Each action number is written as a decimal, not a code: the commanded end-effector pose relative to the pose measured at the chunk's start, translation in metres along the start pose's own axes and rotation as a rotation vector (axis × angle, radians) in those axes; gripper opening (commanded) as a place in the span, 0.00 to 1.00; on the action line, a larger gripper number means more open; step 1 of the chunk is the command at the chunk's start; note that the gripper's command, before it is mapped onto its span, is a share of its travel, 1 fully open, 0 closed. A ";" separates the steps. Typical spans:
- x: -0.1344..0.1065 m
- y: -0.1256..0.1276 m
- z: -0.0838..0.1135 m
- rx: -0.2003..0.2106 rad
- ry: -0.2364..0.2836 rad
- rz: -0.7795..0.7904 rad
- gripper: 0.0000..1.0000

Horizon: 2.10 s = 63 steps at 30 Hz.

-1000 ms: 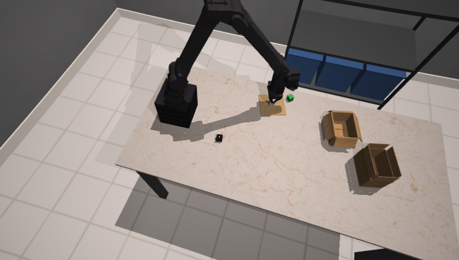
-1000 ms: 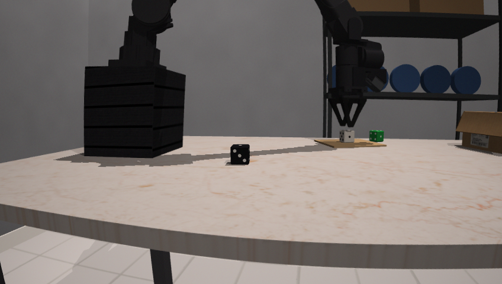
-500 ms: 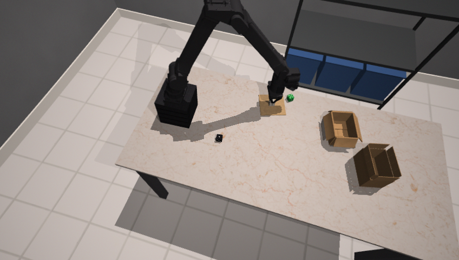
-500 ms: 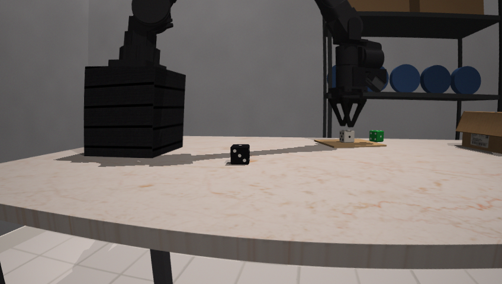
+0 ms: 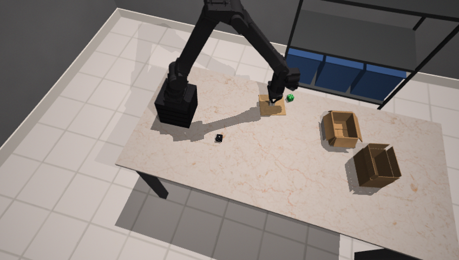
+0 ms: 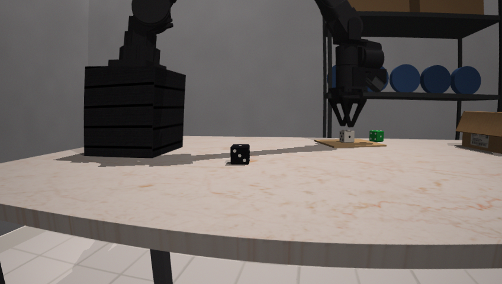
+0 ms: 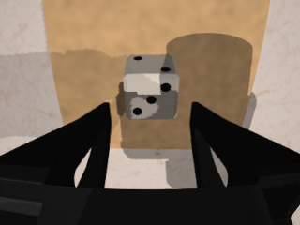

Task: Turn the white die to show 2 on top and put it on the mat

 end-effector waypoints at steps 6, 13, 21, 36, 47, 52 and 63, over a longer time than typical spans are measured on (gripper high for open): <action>0.013 0.011 0.000 0.002 -0.012 0.009 0.45; 0.013 0.011 0.000 0.002 -0.010 0.009 0.45; 0.013 0.011 0.000 0.002 -0.010 0.009 0.45; 0.013 0.011 0.000 0.002 -0.010 0.009 0.45; 0.013 0.011 0.000 0.002 -0.011 0.009 0.45; 0.016 0.011 -0.002 0.007 -0.028 0.008 0.45; 0.017 0.010 -0.019 0.008 -0.032 0.008 0.45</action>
Point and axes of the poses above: the point where the finger pads meet when closed, its own z axis back along the fingers, its own y axis across the jaws, x = y × z, the point moved 8 cm from there along z, back along the fingers, and after that the axes turned 11 degrees about -z, right-handed, at the moved point
